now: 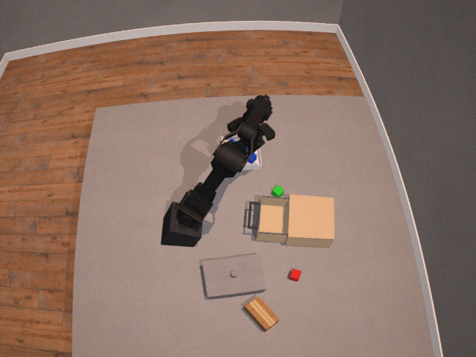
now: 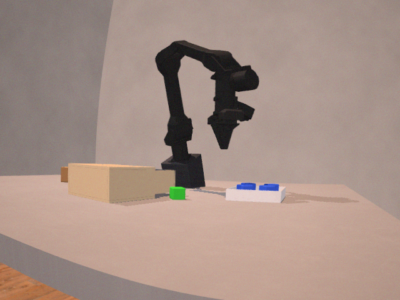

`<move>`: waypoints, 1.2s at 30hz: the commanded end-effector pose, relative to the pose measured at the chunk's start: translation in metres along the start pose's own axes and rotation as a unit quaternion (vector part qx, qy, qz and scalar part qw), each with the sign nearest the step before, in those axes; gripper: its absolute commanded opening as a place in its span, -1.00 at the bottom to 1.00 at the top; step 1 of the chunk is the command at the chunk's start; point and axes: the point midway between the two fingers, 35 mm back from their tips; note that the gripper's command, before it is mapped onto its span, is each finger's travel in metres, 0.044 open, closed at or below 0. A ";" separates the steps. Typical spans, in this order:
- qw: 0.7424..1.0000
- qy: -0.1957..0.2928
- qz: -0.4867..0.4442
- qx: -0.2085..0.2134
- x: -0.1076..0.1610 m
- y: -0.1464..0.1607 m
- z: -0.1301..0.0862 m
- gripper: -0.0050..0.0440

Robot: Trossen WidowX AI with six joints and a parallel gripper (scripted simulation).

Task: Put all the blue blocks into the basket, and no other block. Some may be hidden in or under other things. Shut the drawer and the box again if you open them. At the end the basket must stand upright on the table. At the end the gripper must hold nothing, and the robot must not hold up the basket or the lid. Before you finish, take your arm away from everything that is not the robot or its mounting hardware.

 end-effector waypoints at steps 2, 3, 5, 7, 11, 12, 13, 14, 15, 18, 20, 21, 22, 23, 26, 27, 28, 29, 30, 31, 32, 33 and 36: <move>0.999 -0.008 0.048 -0.004 0.025 0.009 0.000 -0.19; 0.997 -0.010 0.081 -0.005 0.035 0.013 0.000 -0.19; 0.996 -0.010 0.083 -0.005 0.053 0.020 0.000 -0.19; 0.989 -0.011 0.149 -0.004 0.071 0.030 0.000 -0.19; 0.976 -0.010 0.216 0.000 0.103 0.053 0.001 -0.19; 0.976 -0.010 0.216 0.000 0.111 0.059 0.001 -0.19; 0.976 -0.010 0.216 0.000 0.118 0.066 0.001 -0.19; 0.969 -0.009 0.248 0.004 0.124 0.073 0.002 -0.19; 0.960 -0.007 0.280 0.007 0.130 0.081 0.003 -0.19; 0.960 -0.007 0.280 0.007 0.137 0.089 0.003 -0.19; 0.940 -0.001 0.342 0.016 0.146 0.106 0.005 -0.19; 0.940 -0.001 0.342 0.016 0.151 0.115 0.006 -0.19; 0.940 -0.001 0.342 0.016 0.153 0.119 0.006 -0.19; 0.940 -0.001 0.342 0.016 0.153 0.119 0.006 -0.19; 0.940 -0.001 0.342 0.016 0.153 0.119 0.006 -0.19; 0.940 -0.001 0.342 0.016 0.153 0.119 0.006 -0.19; 0.940 -0.001 0.342 0.016 0.153 0.119 0.006 -0.19; 0.940 -0.001 0.342 0.016 0.153 0.119 0.006 -0.19; 0.940 -0.001 0.342 0.016 0.153 0.119 0.006 -0.19; 0.940 -0.001 0.342 0.016 0.153 0.119 0.006 -0.19; 0.940 -0.001 0.342 0.016 0.153 0.119 0.009 -0.19; 0.940 -0.001 0.342 0.016 0.153 0.118 0.012 -0.19; 0.940 -0.001 0.342 0.016 0.153 0.118 0.014 -0.19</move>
Point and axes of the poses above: the point midway between the two fingers, 35 mm back from their tips, its own z axis out along the fingers, its own y axis across the jaws, x = y × z, and after that the axes turned 5 degrees about -z, right-handed
